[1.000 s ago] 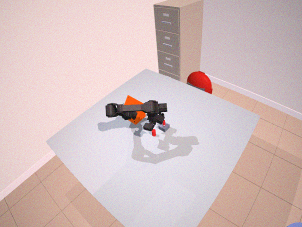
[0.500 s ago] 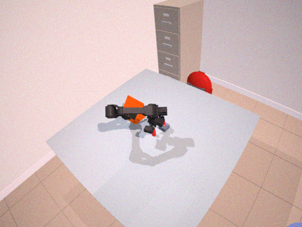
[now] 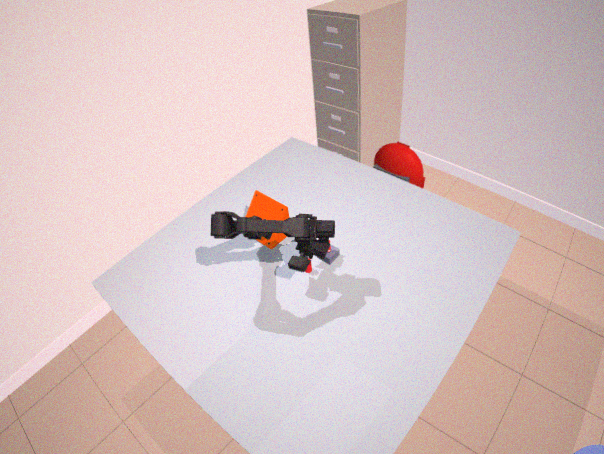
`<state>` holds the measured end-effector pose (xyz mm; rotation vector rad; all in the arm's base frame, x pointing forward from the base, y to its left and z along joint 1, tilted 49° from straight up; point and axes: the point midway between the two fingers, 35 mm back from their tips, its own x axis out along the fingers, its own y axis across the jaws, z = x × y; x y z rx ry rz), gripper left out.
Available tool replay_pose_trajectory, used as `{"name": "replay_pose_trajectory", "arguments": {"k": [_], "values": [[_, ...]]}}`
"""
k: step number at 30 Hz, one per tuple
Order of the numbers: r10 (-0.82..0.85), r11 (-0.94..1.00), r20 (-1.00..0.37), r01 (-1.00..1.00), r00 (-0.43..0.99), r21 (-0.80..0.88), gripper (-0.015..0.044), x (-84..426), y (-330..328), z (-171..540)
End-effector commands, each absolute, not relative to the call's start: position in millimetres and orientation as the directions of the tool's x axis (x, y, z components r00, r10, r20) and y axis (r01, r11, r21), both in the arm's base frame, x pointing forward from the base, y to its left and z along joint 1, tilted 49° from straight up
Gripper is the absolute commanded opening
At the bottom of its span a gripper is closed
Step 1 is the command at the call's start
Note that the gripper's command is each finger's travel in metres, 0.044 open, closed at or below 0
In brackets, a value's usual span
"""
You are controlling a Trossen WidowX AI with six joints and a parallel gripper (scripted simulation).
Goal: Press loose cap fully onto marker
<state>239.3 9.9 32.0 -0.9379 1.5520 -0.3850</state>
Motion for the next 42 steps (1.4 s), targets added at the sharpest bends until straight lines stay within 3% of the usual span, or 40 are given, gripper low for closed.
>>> {"name": "replay_pose_trajectory", "arguments": {"k": [1, 11, 16, 24, 27, 42], "values": [[-0.747, 0.609, -0.663, -0.352, 0.047, -0.711, 0.0245, 237.6, 2.6, 26.5], [-0.748, 0.608, -0.662, -0.351, 0.047, -0.712, 0.0245, 237.1, -6.5, 19.4], [-0.748, 0.608, -0.662, -0.351, 0.047, -0.712, 0.0114, 237.6, -6.5, 19.2], [-0.748, 0.608, -0.662, -0.351, 0.047, -0.712, 0.0061, 237.6, -6.5, 19.2], [-0.747, 0.609, -0.663, -0.352, 0.047, -0.711, 0.0000, 237.9, -3.7, 21.3], [-0.745, 0.611, -0.665, -0.353, 0.047, -0.709, 0.0000, 237.9, 24.6, 44.6]]}}
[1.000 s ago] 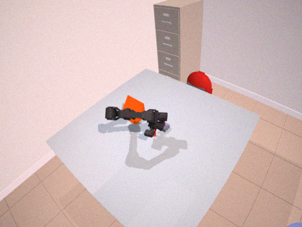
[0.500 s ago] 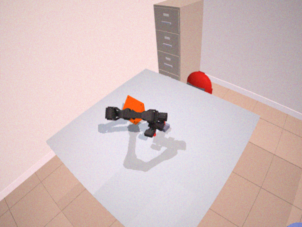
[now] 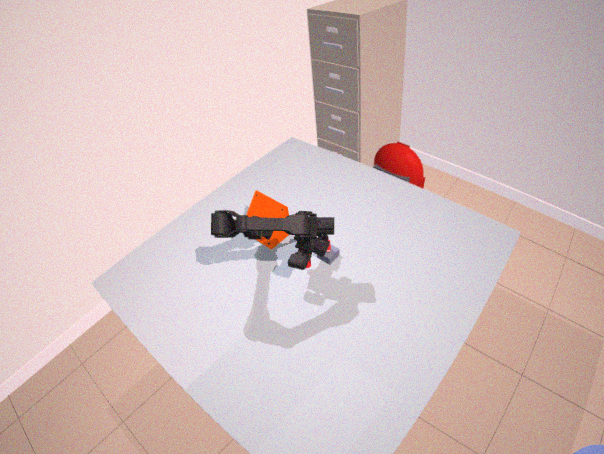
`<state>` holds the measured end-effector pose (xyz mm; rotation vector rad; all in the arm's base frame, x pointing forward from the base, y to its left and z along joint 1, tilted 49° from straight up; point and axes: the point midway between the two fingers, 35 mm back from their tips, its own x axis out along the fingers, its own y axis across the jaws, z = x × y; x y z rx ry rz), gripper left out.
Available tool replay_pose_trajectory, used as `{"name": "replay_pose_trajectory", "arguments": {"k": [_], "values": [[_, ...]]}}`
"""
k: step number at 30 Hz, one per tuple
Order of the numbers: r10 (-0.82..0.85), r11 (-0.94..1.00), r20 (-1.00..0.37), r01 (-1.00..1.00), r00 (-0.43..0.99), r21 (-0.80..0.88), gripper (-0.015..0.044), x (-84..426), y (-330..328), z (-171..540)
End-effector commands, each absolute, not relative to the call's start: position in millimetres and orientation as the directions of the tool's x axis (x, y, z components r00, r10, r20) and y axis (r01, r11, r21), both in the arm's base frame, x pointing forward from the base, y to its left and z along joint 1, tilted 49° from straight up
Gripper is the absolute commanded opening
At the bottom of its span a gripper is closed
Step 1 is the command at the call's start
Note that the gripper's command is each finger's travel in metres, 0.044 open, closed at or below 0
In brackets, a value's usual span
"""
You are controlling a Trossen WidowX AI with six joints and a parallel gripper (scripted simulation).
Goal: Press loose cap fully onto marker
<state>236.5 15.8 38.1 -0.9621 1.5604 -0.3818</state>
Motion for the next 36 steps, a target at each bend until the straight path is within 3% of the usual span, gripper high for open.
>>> {"name": "replay_pose_trajectory", "arguments": {"k": [1, 36], "values": [[-0.745, 0.611, -0.665, -0.353, 0.047, -0.709, 0.0000, 237.7, 26.5, 46.3], [-0.741, 0.615, -0.670, -0.353, 0.048, -0.705, 0.0000, 249.8, 112.7, 35.5]]}}
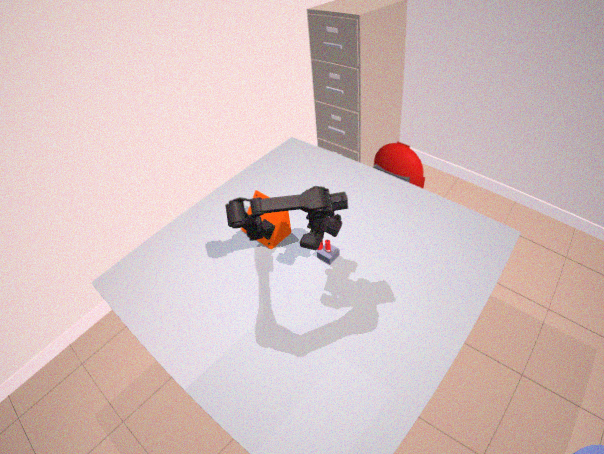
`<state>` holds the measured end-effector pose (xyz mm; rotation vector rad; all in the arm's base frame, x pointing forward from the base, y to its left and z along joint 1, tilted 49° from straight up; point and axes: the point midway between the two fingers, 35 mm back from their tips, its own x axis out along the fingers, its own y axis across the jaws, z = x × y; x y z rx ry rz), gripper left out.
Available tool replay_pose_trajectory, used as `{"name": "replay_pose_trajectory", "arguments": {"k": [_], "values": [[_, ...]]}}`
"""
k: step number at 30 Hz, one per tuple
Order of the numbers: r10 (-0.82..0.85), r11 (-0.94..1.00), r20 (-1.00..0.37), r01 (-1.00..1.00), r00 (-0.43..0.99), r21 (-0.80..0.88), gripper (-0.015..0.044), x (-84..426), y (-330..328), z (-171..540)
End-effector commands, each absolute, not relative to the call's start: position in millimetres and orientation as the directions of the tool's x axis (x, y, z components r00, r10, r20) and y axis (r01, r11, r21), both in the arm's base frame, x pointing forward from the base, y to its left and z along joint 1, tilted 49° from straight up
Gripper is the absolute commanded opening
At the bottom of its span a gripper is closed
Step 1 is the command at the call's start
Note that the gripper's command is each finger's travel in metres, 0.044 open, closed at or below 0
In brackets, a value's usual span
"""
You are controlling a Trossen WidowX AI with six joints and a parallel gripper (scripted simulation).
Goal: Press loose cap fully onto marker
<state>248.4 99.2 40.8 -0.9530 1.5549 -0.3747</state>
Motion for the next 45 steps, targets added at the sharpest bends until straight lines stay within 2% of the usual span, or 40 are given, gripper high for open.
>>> {"name": "replay_pose_trajectory", "arguments": {"k": [1, 14, 45], "values": [[-0.741, 0.615, -0.670, -0.353, 0.047, -0.705, 0.0000, 249.9, 115.8, 34.3], [-0.743, 0.614, -0.668, -0.351, 0.047, -0.707, 0.0000, 248.7, 145.2, 21.3], [-0.743, 0.614, -0.668, -0.351, 0.048, -0.707, 0.0000, 251.8, 115.5, -6.2]]}}
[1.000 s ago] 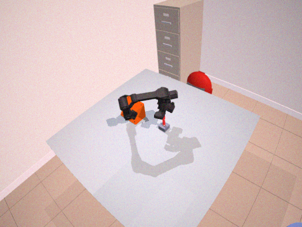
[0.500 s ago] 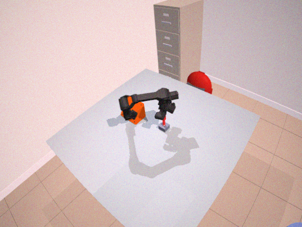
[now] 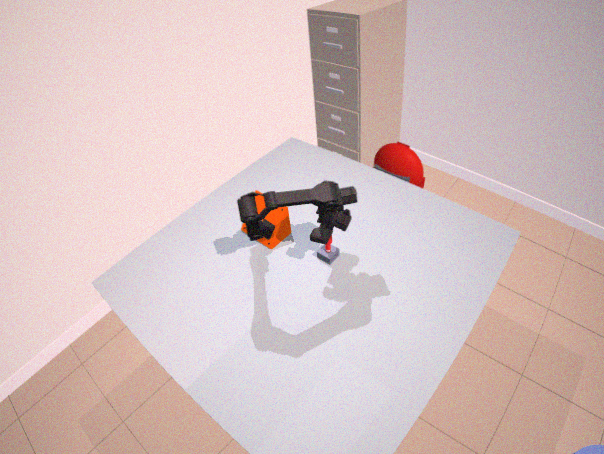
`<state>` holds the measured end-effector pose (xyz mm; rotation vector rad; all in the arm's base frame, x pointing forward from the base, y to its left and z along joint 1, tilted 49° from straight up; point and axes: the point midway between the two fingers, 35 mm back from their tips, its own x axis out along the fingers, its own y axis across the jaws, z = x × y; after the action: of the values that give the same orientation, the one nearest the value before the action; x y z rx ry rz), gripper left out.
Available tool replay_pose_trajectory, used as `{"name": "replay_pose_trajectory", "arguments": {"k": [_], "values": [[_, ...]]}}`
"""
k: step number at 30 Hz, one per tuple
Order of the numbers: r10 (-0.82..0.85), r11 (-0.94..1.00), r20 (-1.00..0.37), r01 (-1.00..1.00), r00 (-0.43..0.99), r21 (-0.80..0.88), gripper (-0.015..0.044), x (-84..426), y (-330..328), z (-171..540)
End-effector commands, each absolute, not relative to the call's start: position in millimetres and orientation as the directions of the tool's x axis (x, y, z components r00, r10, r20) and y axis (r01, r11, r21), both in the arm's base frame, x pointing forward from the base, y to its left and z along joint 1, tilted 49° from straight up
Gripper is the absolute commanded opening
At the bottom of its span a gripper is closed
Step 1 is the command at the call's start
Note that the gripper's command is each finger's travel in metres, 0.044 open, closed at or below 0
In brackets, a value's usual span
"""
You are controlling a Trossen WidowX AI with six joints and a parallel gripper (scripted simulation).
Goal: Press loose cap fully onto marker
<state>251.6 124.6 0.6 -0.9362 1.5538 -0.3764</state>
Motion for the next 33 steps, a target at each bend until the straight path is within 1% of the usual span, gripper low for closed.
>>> {"name": "replay_pose_trajectory", "arguments": {"k": [1, 13, 33], "values": [[-0.743, 0.614, -0.668, -0.351, 0.048, -0.707, 0.0000, 251.8, 114.3, -7.2], [-0.744, 0.613, -0.667, -0.350, 0.048, -0.708, 0.0000, 251.7, 100.2, -18.7], [-0.744, 0.613, -0.667, -0.350, 0.048, -0.708, 0.0000, 251.7, 99.9, -18.9]]}}
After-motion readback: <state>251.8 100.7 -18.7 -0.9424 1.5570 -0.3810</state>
